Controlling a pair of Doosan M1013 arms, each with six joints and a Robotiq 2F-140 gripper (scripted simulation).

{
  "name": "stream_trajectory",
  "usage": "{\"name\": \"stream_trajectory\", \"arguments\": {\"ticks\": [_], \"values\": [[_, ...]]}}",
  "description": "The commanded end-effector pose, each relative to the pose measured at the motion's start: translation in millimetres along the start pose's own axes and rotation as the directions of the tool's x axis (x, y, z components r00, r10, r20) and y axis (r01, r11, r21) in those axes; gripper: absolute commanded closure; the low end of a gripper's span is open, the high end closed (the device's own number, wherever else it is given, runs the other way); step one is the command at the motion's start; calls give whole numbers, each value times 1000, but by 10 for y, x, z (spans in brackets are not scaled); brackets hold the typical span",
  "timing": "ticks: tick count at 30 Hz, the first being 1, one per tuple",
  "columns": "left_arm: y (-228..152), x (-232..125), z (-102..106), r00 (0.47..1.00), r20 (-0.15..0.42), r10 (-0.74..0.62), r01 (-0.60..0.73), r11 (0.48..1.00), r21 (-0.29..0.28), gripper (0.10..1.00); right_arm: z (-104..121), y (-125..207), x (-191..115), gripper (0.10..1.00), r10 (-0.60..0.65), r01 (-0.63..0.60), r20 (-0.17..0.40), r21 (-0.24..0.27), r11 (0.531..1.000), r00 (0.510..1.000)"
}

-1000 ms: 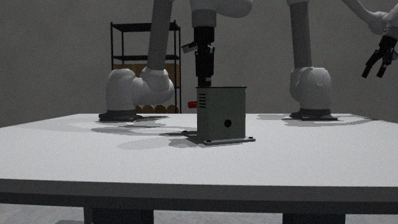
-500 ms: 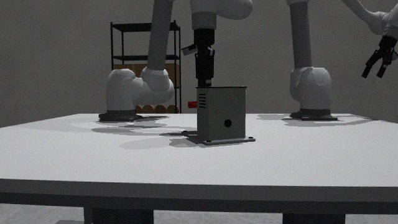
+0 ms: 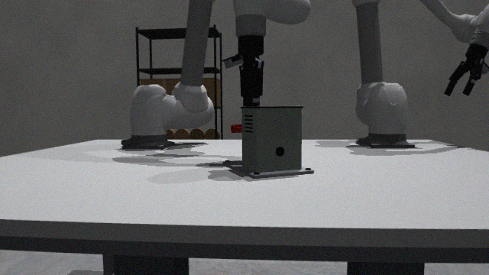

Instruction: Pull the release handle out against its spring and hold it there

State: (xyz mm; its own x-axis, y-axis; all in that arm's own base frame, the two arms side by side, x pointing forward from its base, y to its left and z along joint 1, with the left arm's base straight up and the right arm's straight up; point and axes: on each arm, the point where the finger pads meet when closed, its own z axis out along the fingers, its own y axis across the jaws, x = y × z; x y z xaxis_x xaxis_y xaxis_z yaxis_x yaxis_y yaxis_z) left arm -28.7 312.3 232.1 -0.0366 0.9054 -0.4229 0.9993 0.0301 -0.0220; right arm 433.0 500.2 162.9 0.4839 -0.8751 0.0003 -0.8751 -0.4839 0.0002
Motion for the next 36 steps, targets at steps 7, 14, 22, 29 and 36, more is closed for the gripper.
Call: {"name": "stream_trajectory", "arguments": {"ticks": [7,14,22,29,36], "values": [[-1,1,-5,1000,-1,0,0,1000,0,98,3,-4,-2,720,0,0,1,1,1000,1000],[-1,1,-5,1000,-1,0,0,1000,0,98,48,-4,-2,720,0,0,1,1,1000,1000],[-1,1,-5,1000,-1,0,0,1000,0,98,133,-4,-2,720,0,0,1,1,1000,1000],[-1,1,-5,1000,-1,0,0,1000,0,98,227,-4,-2,720,0,0,1,1,1000,1000],[-1,1,-5,1000,-1,0,0,1000,0,98,342,-4,-2,720,0,0,1,1,1000,1000]]}}
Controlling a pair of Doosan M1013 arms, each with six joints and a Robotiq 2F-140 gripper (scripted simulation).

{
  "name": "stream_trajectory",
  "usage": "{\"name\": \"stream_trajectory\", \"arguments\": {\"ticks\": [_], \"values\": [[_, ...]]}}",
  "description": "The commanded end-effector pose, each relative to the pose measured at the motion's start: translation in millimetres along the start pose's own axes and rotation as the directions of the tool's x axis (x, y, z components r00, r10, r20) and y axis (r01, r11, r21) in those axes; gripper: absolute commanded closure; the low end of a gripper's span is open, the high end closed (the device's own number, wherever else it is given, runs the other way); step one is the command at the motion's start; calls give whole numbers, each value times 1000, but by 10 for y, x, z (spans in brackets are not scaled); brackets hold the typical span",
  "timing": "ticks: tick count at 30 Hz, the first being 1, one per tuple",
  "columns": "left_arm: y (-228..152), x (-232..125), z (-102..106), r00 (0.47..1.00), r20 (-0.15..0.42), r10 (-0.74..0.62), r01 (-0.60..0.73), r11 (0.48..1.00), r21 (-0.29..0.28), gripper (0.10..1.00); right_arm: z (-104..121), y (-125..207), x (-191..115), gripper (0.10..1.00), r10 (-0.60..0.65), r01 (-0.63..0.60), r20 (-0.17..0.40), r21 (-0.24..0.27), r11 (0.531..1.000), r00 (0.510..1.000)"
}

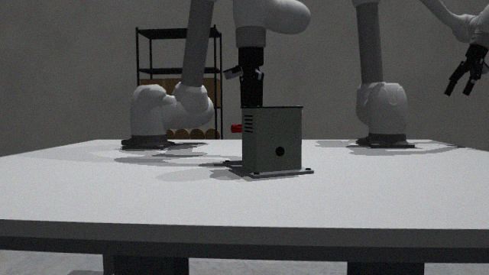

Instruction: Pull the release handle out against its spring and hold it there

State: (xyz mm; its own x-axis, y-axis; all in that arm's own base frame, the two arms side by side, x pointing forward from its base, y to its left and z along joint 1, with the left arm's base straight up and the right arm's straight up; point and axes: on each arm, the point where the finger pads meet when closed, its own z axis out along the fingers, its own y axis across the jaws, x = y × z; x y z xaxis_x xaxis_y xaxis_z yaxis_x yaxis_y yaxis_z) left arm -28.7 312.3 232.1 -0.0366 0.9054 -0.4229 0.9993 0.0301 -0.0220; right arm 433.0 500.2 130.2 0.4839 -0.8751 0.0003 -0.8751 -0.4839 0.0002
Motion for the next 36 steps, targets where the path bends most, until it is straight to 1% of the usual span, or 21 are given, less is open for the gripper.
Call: {"name": "stream_trajectory", "arguments": {"ticks": [1,17,36], "values": [[-1,1,-5,1000,-1,0,0,1000,0,98,32,-4,-2,720,0,0,1,1,1000,1000],[-1,1,-5,1000,-1,0,0,1000,0,98,183,-4,-2,720,0,0,1,1,1000,1000],[-1,1,-5,1000,-1,0,0,1000,0,98,202,-4,-2,720,0,0,1,1,1000,1000]]}}
